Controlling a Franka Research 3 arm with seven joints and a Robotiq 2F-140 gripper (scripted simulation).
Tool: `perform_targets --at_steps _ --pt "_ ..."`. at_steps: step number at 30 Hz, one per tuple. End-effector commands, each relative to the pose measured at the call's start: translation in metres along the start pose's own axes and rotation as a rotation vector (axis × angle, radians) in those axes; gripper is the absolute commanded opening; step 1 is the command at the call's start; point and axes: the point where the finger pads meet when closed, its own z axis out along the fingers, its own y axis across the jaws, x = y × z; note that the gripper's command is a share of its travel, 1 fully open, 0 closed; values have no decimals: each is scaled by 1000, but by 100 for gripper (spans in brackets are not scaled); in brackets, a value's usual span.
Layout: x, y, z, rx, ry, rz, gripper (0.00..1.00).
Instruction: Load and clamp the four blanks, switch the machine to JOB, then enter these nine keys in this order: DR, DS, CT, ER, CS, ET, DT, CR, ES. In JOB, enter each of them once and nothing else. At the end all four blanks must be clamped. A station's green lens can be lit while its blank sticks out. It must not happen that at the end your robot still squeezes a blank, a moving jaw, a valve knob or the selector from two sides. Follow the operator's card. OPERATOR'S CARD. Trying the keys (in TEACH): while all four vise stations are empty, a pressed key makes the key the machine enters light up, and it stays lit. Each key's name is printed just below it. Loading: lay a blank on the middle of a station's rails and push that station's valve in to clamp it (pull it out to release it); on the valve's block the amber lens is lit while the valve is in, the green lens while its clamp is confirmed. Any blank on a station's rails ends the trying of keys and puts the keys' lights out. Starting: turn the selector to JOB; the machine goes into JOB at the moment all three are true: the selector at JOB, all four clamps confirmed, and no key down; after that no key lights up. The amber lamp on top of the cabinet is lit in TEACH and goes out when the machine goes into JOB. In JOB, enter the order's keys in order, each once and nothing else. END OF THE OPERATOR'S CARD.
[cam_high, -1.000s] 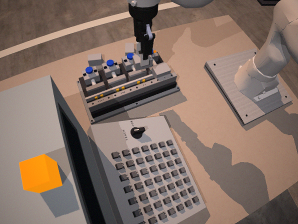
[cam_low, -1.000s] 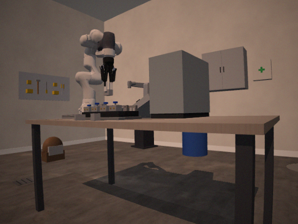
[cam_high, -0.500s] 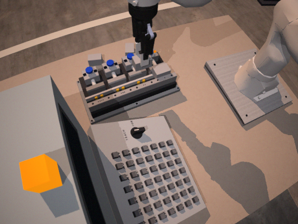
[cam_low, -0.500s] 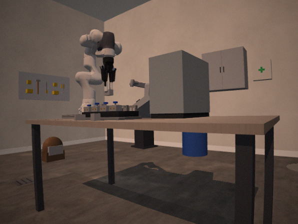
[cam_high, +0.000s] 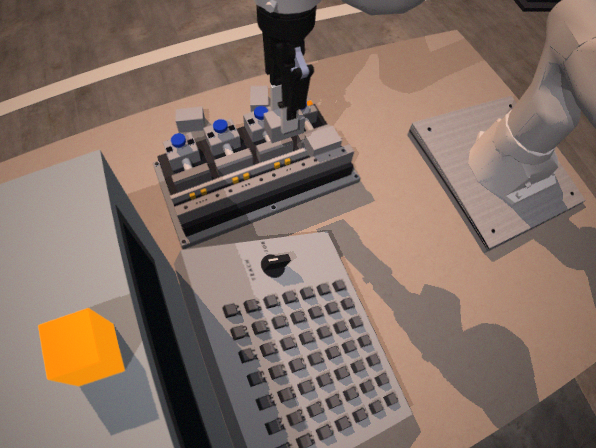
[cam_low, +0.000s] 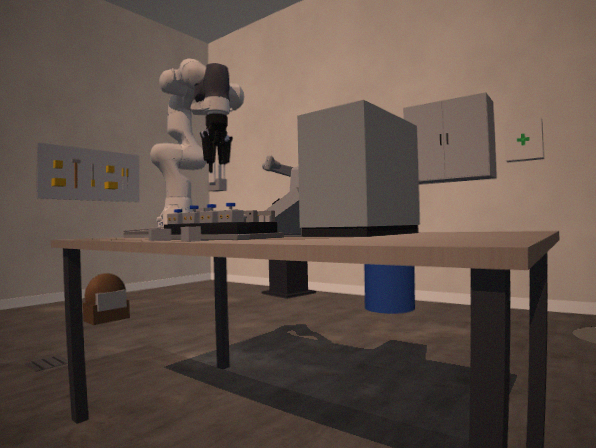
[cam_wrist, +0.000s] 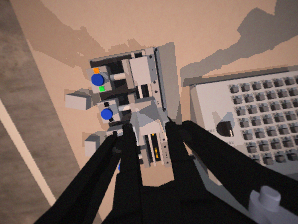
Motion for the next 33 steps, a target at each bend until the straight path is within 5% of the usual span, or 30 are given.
perform_targets --at_steps 1,33 --pt "-2 -1 -2 1 -8 -8 0" --pt "-4 -1 -6 0 -8 -19 0"
